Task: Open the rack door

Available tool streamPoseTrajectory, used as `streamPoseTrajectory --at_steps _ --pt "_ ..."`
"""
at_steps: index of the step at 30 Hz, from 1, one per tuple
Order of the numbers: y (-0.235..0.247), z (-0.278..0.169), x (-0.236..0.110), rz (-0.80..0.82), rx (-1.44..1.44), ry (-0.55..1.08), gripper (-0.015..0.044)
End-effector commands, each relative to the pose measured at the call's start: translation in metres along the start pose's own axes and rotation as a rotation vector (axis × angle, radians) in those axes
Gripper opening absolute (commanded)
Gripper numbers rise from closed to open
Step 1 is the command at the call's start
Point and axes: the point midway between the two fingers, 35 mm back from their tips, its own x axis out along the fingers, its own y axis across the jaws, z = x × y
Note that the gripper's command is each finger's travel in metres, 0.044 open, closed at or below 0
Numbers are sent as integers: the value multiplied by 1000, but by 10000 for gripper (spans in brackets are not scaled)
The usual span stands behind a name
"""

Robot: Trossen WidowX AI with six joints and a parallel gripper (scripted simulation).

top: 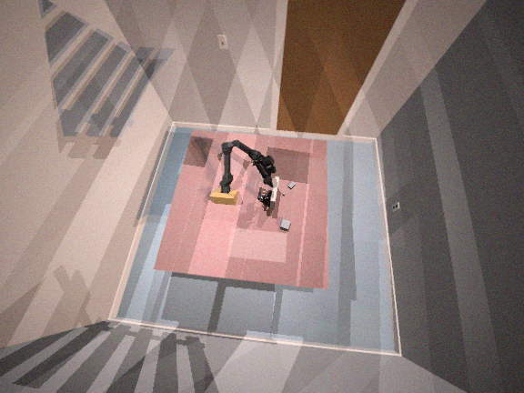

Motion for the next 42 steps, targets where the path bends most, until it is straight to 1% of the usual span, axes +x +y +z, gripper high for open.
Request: streamPoseTrajectory --at_steps 1,9,17,25,33,42 --pt "-5 -10 7 57 19 66 291" --pt "-14 -30 15 196 83 193 291" --pt "-21 -48 18 346 167 288 291" --pt "-29 -61 17 502 272 349 291" --pt "-37 -69 14 654 393 377 291" --pt "-35 -71 18 666 403 391 291"
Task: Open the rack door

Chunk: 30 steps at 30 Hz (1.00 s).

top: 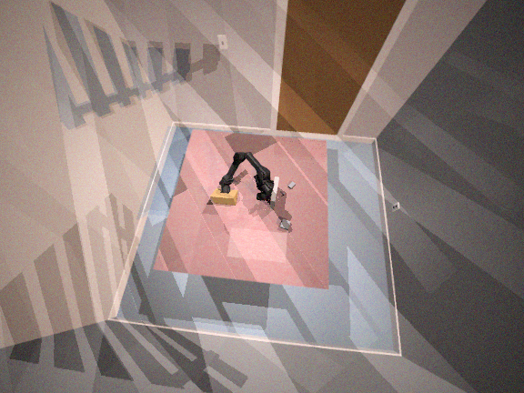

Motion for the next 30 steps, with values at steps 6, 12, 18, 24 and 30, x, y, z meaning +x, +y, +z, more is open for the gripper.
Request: streamPoseTrajectory --at_steps 6,12,18,24,30 --pt "0 1 13 -1 9 27 291" --pt "0 1 23 -7 17 47 291" --pt "-1 0 33 -14 24 67 291" --pt "-1 -1 43 -21 31 87 291" --pt "0 -2 52 -29 38 107 291"
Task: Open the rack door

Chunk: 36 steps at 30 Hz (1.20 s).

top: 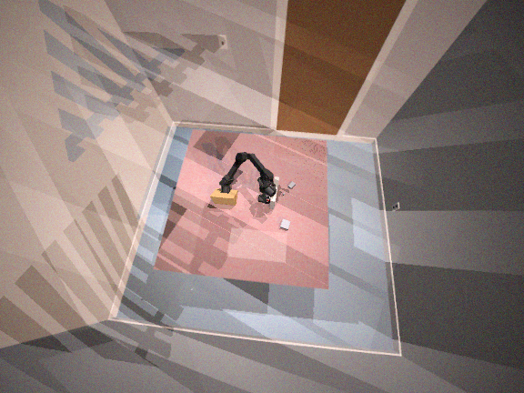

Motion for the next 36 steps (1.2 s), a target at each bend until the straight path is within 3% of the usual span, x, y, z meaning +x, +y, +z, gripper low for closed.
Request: streamPoseTrajectory --at_steps 1,11,18,31,36 --pt "-1 -1 7 -6 11 15 291" --pt "0 -2 20 -18 21 42 291" --pt "0 -2 20 -18 21 42 107" --pt "0 -2 20 -18 21 42 20" --pt "0 -2 20 -18 54 42 19"
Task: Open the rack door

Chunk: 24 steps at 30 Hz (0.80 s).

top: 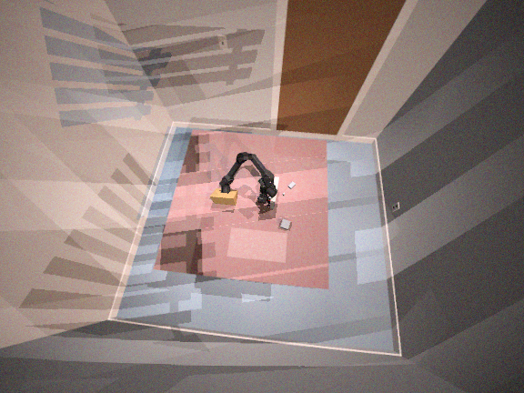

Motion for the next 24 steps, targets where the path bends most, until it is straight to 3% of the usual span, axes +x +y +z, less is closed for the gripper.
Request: streamPoseTrajectory --at_steps 1,24 --pt "0 0 0 2 71 1 19" --pt "0 0 0 1 1204 2 19"
